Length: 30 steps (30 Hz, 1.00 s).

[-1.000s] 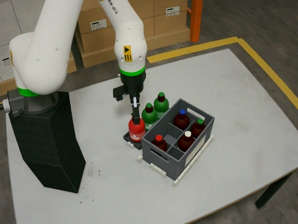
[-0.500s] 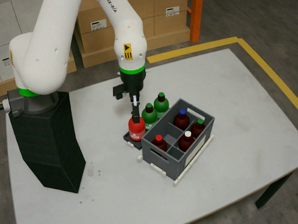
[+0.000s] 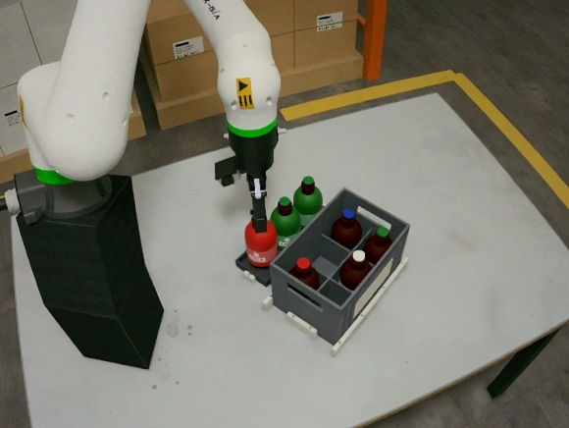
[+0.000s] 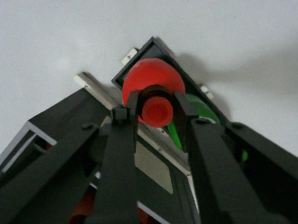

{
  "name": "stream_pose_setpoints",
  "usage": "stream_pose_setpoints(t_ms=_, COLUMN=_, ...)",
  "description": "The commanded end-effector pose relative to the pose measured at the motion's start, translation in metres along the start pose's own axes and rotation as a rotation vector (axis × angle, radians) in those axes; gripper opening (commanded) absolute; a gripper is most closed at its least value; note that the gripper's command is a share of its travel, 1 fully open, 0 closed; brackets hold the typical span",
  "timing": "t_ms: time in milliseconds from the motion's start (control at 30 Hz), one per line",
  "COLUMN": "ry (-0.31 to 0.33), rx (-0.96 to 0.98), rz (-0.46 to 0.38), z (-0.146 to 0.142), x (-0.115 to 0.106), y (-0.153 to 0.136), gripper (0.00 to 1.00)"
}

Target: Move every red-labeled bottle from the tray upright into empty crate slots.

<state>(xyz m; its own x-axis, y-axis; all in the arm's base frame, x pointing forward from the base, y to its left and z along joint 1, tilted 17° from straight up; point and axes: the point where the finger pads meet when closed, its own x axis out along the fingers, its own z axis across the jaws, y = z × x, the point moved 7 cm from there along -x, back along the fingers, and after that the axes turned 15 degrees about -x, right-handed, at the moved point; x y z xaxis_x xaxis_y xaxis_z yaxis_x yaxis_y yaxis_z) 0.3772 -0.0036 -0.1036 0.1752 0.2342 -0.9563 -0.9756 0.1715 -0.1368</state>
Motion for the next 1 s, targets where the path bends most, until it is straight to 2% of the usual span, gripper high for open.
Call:
stream_pose_setpoints(t_ms=0, ry=0.0, rx=0.0, rz=-0.001, z=0.0, x=-0.002, y=0.0, gripper=0.1)
stream_pose_setpoints(t_ms=967, ry=0.0, rx=0.0, rz=-0.001, z=0.0, x=-0.029, y=-0.001, gripper=0.1)
